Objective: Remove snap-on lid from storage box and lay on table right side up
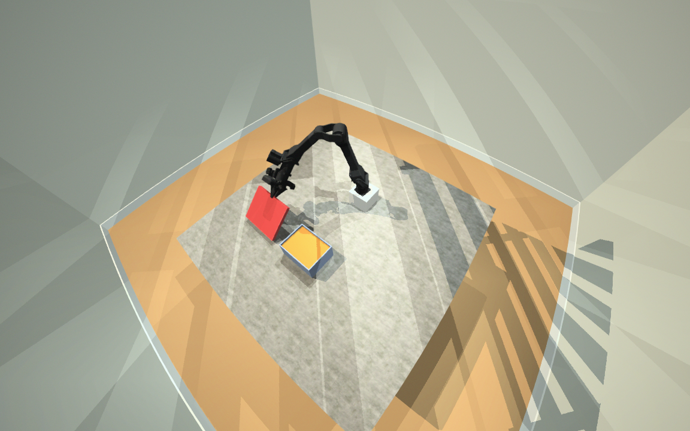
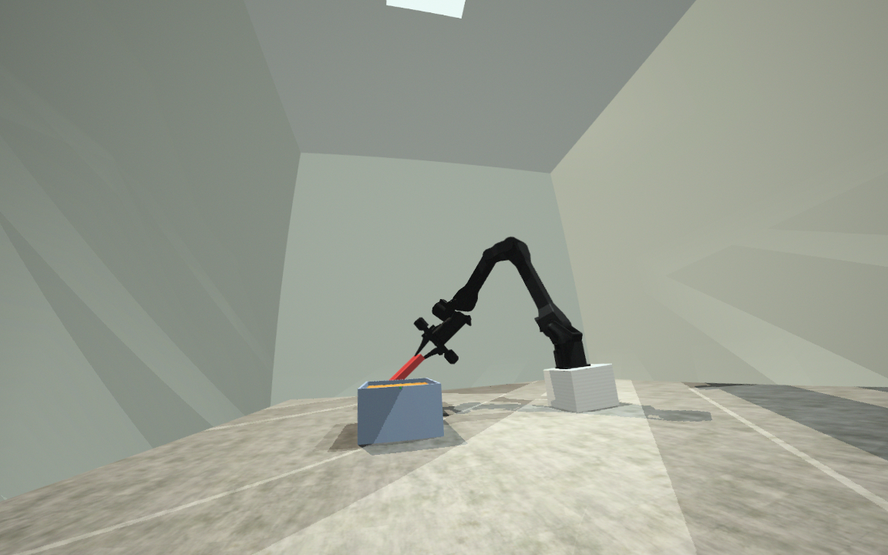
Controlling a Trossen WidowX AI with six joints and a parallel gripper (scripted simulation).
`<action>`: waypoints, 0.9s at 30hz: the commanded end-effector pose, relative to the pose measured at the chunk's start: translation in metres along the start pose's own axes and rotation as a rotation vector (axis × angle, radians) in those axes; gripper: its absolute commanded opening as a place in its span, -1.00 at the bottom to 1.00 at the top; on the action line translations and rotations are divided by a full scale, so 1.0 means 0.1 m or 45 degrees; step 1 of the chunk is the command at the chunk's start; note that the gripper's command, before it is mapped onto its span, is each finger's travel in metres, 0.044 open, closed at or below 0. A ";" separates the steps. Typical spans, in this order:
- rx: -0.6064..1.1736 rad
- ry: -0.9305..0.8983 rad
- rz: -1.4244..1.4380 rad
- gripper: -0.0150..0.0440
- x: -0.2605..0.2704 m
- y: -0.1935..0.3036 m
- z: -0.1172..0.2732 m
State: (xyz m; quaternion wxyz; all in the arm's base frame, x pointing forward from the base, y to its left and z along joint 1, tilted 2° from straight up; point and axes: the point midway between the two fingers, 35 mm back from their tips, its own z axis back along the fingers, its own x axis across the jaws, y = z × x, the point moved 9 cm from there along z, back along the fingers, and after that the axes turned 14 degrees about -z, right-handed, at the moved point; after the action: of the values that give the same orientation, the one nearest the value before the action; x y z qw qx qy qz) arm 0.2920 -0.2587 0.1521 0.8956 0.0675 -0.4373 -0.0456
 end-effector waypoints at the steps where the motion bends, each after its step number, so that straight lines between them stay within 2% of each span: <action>1: 0.003 -0.009 0.000 -0.49 -0.02 -0.01 -0.02; 27: 0.003 -0.009 0.000 -0.49 -0.17 -0.04 -0.16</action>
State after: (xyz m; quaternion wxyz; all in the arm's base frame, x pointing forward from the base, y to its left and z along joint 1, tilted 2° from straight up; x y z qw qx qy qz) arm 0.2935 -0.2596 0.1325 0.8942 0.0665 -0.4404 -0.0449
